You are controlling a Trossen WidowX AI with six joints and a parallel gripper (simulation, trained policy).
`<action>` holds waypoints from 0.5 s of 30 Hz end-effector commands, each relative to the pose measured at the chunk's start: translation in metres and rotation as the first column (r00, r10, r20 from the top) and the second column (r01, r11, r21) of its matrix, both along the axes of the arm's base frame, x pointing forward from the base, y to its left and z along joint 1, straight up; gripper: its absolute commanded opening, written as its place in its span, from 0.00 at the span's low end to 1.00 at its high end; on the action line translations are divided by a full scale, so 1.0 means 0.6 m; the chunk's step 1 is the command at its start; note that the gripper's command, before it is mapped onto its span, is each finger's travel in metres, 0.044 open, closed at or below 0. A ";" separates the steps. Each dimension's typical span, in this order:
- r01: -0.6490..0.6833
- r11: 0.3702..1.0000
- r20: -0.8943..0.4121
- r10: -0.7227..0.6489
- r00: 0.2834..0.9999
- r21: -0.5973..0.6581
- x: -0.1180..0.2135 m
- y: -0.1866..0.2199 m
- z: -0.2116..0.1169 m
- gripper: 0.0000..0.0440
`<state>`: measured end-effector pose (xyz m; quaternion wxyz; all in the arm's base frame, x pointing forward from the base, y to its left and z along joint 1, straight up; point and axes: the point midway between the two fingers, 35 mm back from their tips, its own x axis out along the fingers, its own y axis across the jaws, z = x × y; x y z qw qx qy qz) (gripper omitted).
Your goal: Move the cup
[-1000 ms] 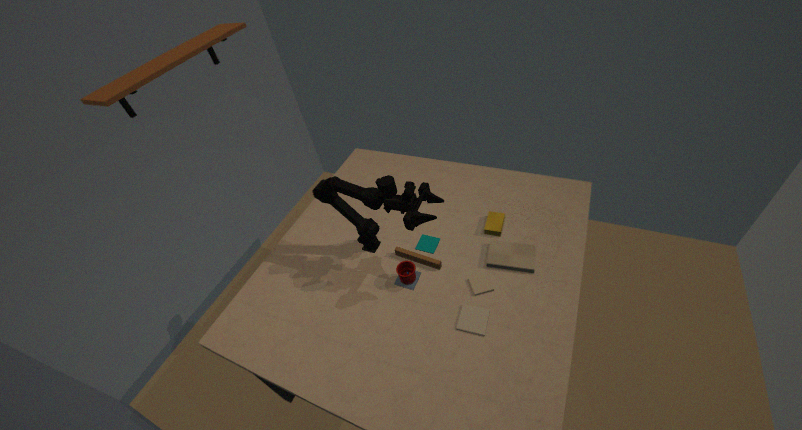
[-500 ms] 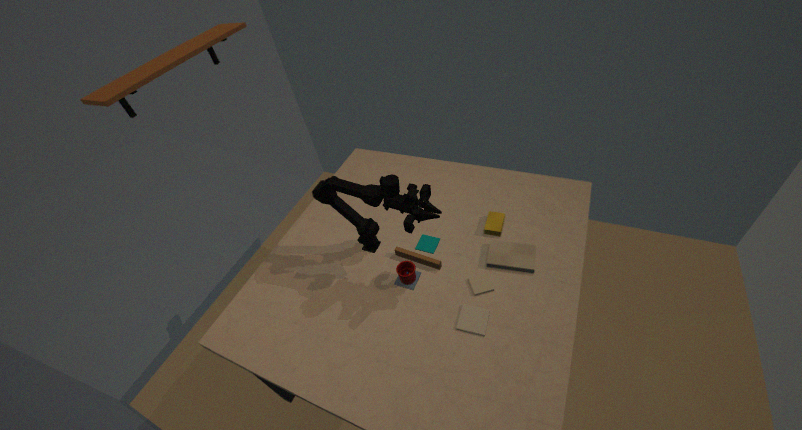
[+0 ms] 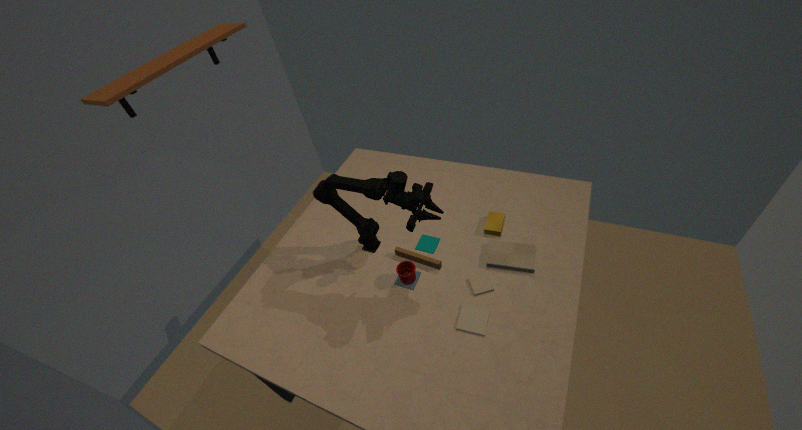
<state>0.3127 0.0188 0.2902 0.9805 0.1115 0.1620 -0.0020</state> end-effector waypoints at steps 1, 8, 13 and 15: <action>0.003 1.000 -0.074 0.000 0.997 0.030 -0.003 0.008 -0.007 0.25; 0.007 0.999 -0.194 0.003 0.981 0.051 -0.008 0.017 -0.025 0.21; 0.013 0.998 -0.281 0.003 0.960 0.053 -0.014 0.021 -0.038 0.19; 0.015 0.999 -0.315 0.002 0.949 0.052 -0.016 0.022 -0.044 0.18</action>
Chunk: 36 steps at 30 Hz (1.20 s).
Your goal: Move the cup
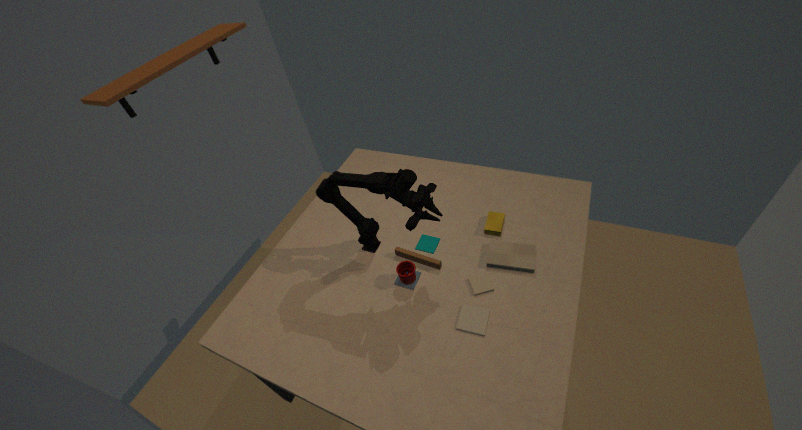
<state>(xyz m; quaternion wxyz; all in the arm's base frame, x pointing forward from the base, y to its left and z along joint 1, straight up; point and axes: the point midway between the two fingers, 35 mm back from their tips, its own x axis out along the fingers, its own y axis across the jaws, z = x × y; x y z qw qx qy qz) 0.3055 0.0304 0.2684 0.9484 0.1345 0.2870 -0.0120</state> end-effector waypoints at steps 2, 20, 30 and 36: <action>0.006 1.000 -0.098 -0.006 0.995 0.001 -0.007 0.003 -0.013 0.18; 0.000 0.999 -0.402 -0.020 0.915 -0.050 -0.043 -0.003 -0.053 0.25; -0.019 0.996 -0.551 -0.032 0.834 -0.086 -0.067 -0.014 -0.069 0.25; -0.039 0.993 -0.631 -0.039 0.774 -0.109 -0.080 -0.024 -0.079 0.23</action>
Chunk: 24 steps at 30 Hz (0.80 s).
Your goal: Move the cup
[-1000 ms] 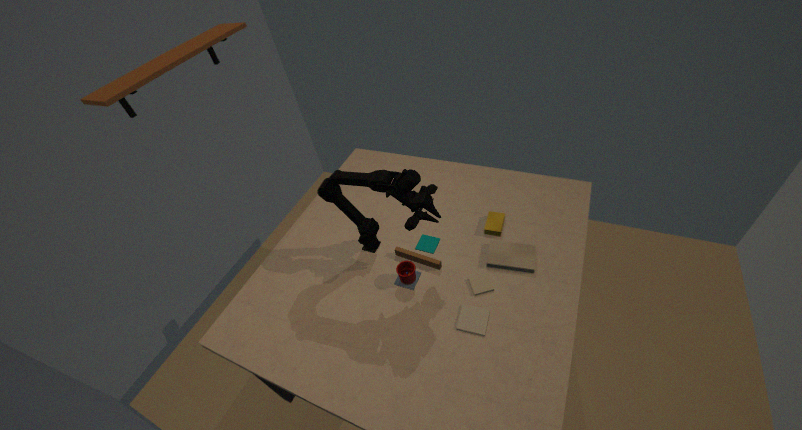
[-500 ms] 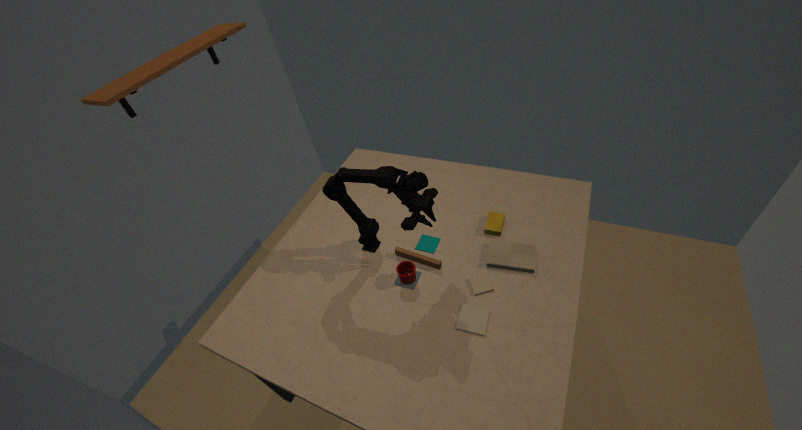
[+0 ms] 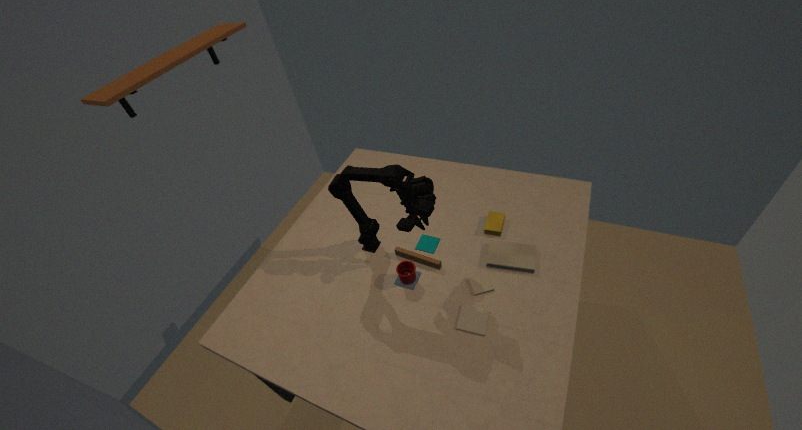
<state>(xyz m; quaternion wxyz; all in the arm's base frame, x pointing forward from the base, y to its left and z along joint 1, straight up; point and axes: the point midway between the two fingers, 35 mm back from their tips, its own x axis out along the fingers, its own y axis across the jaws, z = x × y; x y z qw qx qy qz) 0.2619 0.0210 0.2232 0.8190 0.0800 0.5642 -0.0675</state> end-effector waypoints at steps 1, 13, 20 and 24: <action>-0.010 1.000 -0.075 0.008 0.997 -0.025 -0.010 -0.010 -0.006 0.23; -0.027 0.998 -0.248 0.012 0.969 -0.060 -0.032 -0.037 -0.031 0.26; -0.023 0.997 -0.319 0.000 0.948 -0.070 -0.040 -0.053 -0.046 0.28; -0.017 0.997 -0.345 -0.009 0.939 -0.073 -0.043 -0.061 -0.055 0.30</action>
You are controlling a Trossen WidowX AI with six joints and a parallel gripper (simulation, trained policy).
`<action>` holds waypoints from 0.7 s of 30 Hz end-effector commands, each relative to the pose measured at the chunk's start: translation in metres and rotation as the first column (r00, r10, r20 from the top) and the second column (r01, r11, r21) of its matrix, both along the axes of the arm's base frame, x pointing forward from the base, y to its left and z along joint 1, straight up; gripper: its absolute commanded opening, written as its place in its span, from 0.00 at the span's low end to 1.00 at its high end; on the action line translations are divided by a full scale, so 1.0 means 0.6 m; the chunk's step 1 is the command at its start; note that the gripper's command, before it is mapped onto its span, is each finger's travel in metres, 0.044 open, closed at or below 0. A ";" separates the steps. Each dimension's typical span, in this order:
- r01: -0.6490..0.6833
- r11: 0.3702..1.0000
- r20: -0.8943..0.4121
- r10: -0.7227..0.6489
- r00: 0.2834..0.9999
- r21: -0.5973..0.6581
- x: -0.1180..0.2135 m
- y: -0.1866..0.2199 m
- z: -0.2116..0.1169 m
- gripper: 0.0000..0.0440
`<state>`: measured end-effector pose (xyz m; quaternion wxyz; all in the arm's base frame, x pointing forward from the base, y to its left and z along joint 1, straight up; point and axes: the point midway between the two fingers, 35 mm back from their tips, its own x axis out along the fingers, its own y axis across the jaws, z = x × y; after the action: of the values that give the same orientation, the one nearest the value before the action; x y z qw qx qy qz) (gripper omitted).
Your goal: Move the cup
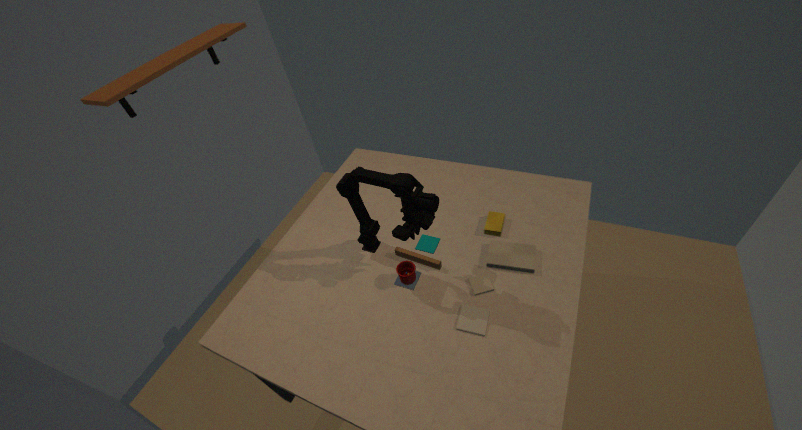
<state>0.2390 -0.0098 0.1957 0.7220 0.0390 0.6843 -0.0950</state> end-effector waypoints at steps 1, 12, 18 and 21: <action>0.005 1.000 -0.040 -0.005 0.999 -0.010 -0.005 -0.012 -0.011 0.30; 0.021 1.000 -0.093 -0.022 0.995 -0.016 -0.009 -0.036 -0.043 0.37; 0.021 1.000 -0.122 -0.023 0.992 -0.015 -0.013 -0.048 -0.061 0.37; 0.019 1.000 -0.136 -0.021 0.990 -0.014 -0.015 -0.054 -0.071 0.37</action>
<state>0.2320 -0.0364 0.1611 0.6802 0.0386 0.7238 -0.1092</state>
